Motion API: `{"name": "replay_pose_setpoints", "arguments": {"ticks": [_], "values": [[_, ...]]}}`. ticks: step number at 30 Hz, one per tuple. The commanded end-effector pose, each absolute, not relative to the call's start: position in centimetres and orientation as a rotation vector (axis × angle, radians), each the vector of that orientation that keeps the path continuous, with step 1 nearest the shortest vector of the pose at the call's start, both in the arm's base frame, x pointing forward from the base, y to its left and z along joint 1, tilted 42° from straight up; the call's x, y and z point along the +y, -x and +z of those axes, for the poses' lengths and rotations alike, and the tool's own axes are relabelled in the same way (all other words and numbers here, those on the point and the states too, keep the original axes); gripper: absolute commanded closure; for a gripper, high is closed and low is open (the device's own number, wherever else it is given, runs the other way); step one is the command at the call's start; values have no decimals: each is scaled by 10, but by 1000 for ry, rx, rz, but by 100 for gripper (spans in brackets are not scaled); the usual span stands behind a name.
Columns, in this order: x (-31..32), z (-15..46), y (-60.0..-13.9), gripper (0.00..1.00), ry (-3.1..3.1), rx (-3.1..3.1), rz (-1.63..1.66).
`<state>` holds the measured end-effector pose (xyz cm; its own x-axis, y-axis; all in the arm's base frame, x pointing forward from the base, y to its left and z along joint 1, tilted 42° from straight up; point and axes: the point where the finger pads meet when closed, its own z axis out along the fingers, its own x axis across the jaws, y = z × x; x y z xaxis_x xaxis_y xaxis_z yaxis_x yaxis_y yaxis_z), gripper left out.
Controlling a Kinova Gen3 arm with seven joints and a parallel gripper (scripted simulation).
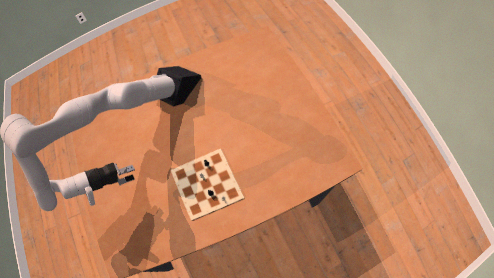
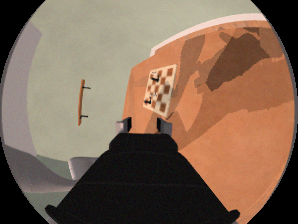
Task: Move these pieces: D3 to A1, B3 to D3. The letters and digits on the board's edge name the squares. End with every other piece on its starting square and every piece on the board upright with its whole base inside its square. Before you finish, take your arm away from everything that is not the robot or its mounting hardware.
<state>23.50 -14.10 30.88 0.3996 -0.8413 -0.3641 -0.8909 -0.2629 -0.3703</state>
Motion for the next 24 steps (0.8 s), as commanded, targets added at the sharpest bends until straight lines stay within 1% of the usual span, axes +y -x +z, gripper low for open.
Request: {"name": "replay_pose_setpoints", "arguments": {"ticks": [1, 12, 14, 24], "values": [[-141, 291, -248, 0, 2287, 1334, 54], [-148, 243, -306, 0, 2722, 745, -260], [-148, 243, -306, 0, 2722, 745, -260], [-149, 219, -348, 0, 2946, 242, -469]]}}
